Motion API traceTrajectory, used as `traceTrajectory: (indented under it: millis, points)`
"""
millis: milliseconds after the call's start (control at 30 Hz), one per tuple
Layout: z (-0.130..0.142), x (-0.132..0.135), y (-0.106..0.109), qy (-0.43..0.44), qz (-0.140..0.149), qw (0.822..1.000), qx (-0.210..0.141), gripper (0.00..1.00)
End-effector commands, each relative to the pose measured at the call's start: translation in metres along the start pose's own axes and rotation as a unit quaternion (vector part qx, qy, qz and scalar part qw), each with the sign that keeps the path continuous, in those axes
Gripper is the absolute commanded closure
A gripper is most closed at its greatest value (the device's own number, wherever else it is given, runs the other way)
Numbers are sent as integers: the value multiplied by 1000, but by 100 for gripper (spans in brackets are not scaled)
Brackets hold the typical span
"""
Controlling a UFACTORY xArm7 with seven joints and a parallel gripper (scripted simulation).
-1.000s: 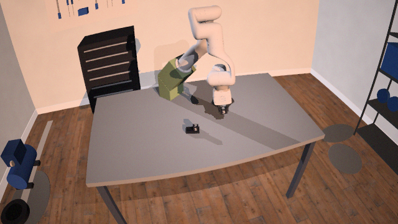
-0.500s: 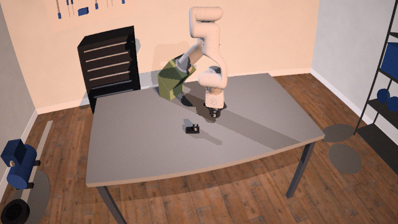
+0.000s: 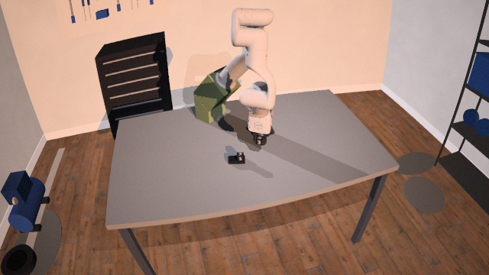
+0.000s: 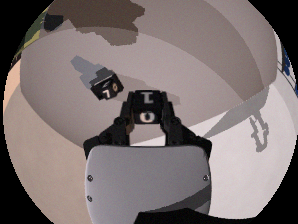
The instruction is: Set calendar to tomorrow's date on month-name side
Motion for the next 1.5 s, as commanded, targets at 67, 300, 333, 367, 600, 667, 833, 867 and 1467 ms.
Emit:
traceTrajectory:
  millis: [67, 300, 333, 367, 600, 667, 833, 867, 1467]
  points:
    - [1, 0, 0, -1, 0, 1000, 0, 71]
    - [1, 0, 0, -1, 0, 1000, 0, 71]
    - [1, 0, -1, -1, 0, 1000, 0, 71]
    - [1, 0, -1, -1, 0, 1000, 0, 71]
    - [1, 0, -8, 0, 1, 1000, -1, 71]
    - [1, 0, -12, 0, 1, 1000, -1, 71]
    - [1, 0, -25, 0, 1, 1000, -1, 71]
    - [1, 0, -28, 0, 1, 1000, -1, 71]
    - [3, 0, -80, 0, 1, 1000, -1, 71]
Point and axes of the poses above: the point where the finger pads meet when closed, its own y axis back along the fingers, its own x axis across the jaws, z = x × y, the point moved 2 cm from there along y, back along the fingers, and after that the axes turned 9 degrees about y, right-handed, at the moved point
